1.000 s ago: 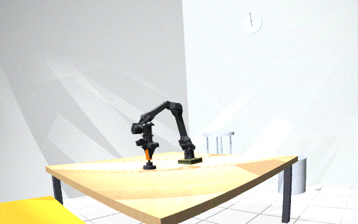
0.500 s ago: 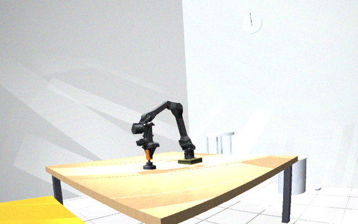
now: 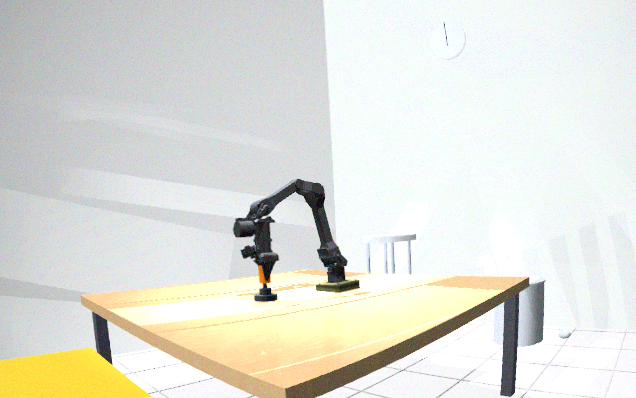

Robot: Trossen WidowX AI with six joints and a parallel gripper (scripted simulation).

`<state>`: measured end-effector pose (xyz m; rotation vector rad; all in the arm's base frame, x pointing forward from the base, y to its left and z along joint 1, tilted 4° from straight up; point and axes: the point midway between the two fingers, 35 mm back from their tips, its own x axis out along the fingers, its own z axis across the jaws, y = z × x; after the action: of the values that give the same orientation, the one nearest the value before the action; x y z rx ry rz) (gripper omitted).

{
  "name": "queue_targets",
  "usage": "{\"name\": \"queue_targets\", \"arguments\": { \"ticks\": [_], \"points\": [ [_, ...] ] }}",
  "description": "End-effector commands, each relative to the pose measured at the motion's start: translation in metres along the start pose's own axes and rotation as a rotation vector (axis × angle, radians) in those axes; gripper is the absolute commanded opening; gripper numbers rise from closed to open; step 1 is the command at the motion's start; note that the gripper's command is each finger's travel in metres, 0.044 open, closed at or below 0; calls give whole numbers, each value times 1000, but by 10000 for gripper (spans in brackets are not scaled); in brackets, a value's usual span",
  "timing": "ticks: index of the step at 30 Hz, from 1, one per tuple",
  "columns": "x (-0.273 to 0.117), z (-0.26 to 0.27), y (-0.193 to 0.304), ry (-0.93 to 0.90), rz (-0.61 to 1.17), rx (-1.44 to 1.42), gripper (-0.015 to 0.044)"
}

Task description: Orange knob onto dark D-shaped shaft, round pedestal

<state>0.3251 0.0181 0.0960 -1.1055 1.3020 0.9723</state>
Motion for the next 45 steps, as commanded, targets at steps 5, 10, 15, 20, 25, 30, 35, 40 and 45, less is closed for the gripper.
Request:
{"name": "queue_targets", "arguments": {
  "ticks": [5,10,15,20,25,30,35,40,45],
  "points": [
    [0,3,-8,-4,-8,16,0],
    [3,3,-9,-4,-8,16,0],
    [3,3,-9,-4,-8,16,0],
    [0,4,-10,-4,-8,16,0],
    [-2,3,-9,-4,-8,41,0],
    [-3,2,-7,-4,-8,215,0],
    [-3,2,-5,-4,-7,225,0],
    [-2,1,-2,-4,-7,225,0],
    [3,1,-1,-4,-7,225,0]
  ]
}}
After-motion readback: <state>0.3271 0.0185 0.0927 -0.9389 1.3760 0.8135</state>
